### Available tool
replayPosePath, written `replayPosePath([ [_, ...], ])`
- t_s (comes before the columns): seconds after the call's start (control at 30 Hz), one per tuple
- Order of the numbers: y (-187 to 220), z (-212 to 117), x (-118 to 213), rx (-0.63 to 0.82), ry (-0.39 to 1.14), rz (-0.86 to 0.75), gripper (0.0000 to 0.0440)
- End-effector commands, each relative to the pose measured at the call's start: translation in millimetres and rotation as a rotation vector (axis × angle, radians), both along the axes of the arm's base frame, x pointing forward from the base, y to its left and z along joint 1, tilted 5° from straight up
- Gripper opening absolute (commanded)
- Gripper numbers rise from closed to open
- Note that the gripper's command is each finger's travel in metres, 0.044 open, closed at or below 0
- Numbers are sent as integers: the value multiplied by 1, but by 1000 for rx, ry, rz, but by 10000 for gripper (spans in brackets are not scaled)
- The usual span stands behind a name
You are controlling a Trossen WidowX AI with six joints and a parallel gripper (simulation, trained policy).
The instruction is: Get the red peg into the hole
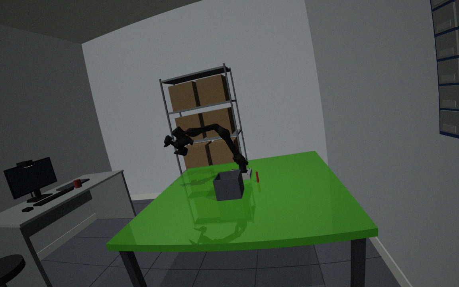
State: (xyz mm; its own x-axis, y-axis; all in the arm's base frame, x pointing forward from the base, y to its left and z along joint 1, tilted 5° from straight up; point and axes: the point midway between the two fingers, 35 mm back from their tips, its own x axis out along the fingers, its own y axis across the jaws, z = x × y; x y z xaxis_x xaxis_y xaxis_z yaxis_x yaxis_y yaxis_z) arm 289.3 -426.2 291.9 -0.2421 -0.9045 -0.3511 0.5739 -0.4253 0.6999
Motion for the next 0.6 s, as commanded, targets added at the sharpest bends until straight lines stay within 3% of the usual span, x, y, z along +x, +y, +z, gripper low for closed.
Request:
replayPosePath([
  [0.0,23,17,20,-20,-93,74,440],
  [0.57,166,71,93,49,-481,472,440],
])
